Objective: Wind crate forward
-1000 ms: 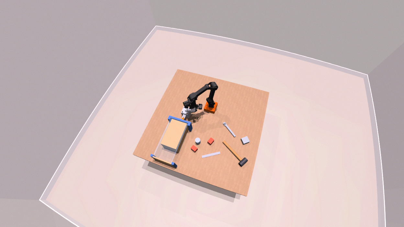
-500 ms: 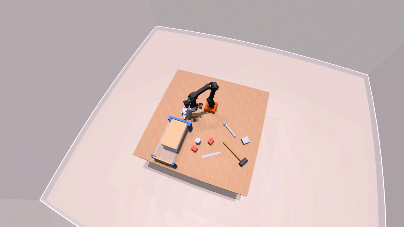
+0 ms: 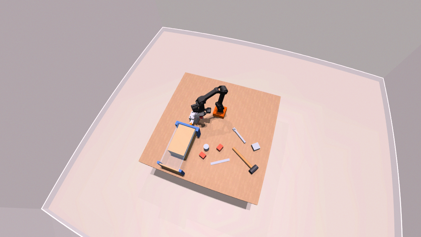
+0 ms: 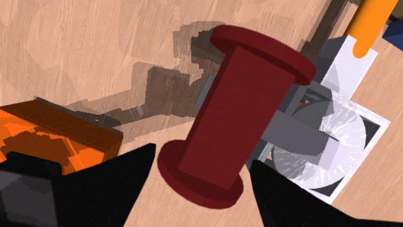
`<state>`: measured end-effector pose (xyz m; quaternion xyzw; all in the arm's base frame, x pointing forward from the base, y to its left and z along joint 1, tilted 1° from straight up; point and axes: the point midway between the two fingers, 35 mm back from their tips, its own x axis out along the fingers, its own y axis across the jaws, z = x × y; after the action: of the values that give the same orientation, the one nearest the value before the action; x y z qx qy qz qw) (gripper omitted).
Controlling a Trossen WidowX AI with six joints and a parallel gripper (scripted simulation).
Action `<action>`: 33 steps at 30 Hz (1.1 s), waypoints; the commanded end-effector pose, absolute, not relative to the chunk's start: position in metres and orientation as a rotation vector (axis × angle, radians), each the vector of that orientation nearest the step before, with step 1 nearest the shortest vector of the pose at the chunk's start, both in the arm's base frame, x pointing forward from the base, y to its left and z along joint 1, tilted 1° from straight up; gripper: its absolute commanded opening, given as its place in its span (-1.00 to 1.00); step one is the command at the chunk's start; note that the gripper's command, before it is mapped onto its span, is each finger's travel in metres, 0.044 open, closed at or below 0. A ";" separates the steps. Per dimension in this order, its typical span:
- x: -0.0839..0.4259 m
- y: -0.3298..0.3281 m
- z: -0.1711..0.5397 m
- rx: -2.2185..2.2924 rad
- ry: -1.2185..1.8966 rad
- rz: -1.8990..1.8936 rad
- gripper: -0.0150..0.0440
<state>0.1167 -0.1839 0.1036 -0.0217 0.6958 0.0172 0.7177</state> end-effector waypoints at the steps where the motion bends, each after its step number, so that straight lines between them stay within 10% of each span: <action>1: 0.116 -0.184 0.103 -0.049 1.542 0.038 1.00; 33: 0.095 -0.148 0.228 -0.153 1.456 -0.076 1.00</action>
<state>0.1059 -0.1653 0.1989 -0.0449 0.6819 -0.0052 0.7301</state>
